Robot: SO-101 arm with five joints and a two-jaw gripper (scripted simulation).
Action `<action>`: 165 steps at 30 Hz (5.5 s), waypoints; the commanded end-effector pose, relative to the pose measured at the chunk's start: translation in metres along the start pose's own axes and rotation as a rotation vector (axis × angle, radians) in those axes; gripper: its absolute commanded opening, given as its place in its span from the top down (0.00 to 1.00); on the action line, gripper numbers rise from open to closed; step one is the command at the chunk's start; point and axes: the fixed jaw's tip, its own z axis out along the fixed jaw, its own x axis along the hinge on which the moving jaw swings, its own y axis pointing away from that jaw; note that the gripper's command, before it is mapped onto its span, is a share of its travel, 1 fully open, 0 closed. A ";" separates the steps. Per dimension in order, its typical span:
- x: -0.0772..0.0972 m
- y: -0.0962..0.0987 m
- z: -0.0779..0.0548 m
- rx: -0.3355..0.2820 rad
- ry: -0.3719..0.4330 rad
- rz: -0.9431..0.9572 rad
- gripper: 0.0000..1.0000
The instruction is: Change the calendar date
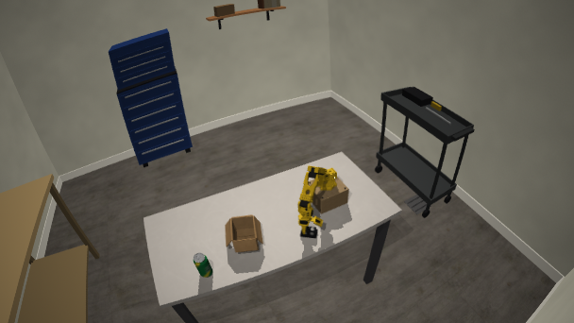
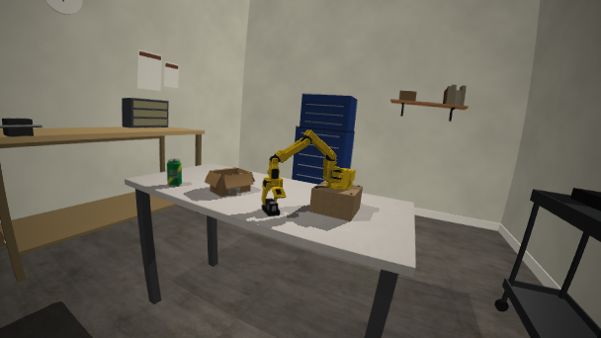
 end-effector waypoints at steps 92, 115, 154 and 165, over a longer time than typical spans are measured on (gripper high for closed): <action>0.000 -0.002 -0.008 -0.015 -0.004 0.014 1.00; 0.001 -0.003 -0.013 -0.015 -0.004 0.014 1.00; 0.001 -0.005 -0.020 -0.015 -0.004 0.014 1.00; 0.000 -0.003 -0.027 -0.015 -0.004 0.014 1.00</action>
